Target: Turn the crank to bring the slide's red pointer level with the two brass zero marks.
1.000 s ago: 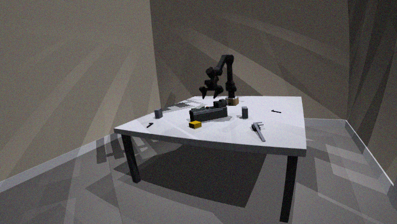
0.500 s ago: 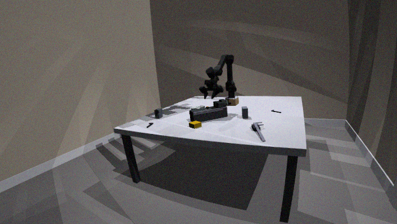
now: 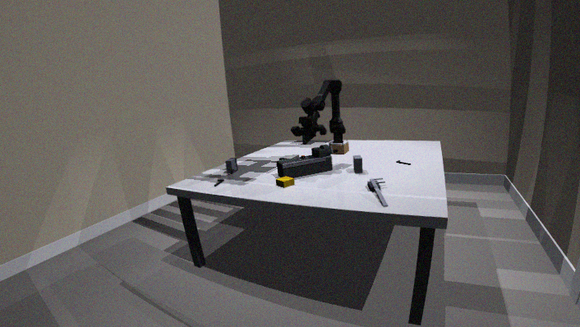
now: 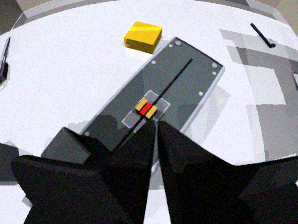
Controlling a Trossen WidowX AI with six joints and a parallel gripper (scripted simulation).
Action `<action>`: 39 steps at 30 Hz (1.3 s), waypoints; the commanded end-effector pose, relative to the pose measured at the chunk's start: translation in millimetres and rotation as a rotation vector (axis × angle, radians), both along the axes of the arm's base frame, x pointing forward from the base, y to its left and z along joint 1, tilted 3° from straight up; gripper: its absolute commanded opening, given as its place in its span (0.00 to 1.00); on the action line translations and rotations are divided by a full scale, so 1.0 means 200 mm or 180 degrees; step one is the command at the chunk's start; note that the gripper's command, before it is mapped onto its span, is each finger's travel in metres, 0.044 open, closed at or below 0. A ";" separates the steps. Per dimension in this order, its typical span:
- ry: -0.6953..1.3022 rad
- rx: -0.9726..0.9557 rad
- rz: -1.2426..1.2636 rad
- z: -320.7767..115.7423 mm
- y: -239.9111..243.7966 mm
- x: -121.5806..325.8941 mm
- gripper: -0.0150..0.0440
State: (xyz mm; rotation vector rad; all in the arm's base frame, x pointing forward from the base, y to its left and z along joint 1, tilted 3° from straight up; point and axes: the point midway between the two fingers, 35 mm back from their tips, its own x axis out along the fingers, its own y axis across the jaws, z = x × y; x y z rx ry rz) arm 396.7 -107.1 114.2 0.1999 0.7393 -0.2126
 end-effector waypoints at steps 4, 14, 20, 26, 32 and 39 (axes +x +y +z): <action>-0.0006 -0.0007 0.0015 0.00 0.00 0.00 0.25; 0.0000 0.0000 0.0000 0.00 0.00 0.00 0.25; 0.0000 0.0000 0.0000 0.00 0.00 0.00 0.52; 0.0000 0.0000 0.0000 0.00 0.00 0.00 0.79; 0.0000 0.0000 0.0000 0.00 0.00 0.00 1.00; 0.0000 0.0000 0.0000 0.00 0.00 0.00 0.69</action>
